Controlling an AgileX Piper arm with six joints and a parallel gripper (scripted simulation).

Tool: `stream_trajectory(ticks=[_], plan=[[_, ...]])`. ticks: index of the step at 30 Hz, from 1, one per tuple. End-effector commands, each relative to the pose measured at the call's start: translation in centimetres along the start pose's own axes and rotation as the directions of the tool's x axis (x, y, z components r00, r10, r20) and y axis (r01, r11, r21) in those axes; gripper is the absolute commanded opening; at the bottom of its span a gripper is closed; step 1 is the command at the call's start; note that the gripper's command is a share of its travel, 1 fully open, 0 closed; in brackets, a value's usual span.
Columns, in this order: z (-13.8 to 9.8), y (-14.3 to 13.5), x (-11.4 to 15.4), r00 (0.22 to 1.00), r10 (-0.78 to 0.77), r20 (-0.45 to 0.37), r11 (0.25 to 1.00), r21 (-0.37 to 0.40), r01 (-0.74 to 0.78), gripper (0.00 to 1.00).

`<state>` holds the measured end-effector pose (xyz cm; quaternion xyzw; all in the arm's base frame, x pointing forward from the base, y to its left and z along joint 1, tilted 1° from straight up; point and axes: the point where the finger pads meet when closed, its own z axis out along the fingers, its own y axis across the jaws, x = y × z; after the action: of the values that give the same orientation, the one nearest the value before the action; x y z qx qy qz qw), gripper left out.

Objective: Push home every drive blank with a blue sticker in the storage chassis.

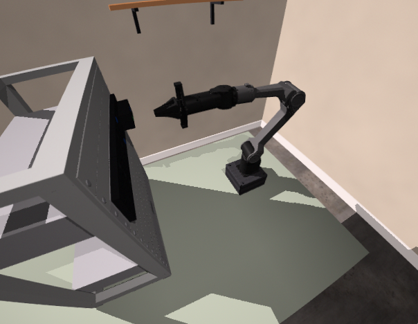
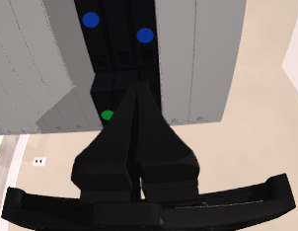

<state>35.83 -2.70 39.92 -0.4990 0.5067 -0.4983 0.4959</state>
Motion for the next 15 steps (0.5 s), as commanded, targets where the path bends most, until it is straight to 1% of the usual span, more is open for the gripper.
stream_trajectory(ticks=[1, 5, 8, 11, 15], plan=[[0.0, 0.0, 0.0, 1.000, 0.000, 0.001, 1.000, 0.001, 0.000, 0.00], [-0.1, 0.0, 0.3, 1.000, 0.000, 0.001, 1.000, 0.001, 0.000, 0.00], [-0.1, 0.2, 1.1, 1.000, 0.000, 0.001, 1.000, 0.001, 0.000, 0.00], [-0.1, 0.5, 2.3, 1.000, 0.000, 0.001, 1.000, 0.001, 0.000, 0.00], [-0.2, 1.0, 4.7, 1.000, 0.000, 0.001, 1.000, 0.001, 0.000, 0.00]])
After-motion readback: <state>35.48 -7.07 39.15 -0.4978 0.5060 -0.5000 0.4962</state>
